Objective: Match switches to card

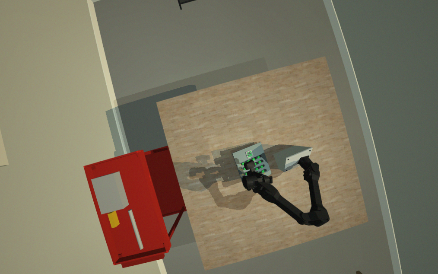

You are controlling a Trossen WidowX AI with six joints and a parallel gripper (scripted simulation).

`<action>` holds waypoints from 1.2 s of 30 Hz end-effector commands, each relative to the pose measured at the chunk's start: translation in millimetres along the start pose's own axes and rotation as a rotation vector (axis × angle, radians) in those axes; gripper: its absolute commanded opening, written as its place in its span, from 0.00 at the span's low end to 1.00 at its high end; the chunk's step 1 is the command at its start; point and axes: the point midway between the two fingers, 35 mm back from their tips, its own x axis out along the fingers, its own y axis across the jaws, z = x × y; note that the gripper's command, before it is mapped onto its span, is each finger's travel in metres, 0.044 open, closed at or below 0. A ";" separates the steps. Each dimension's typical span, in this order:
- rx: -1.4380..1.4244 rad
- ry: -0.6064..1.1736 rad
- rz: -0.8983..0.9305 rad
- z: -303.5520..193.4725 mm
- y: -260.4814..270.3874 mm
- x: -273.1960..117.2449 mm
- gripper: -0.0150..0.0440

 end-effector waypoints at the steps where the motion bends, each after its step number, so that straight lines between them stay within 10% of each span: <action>1: 0.007 0.001 0.001 -1.3 -0.6 4.5 0.25; 36: 0.007 0.001 0.002 -0.9 -0.4 16.3 0.25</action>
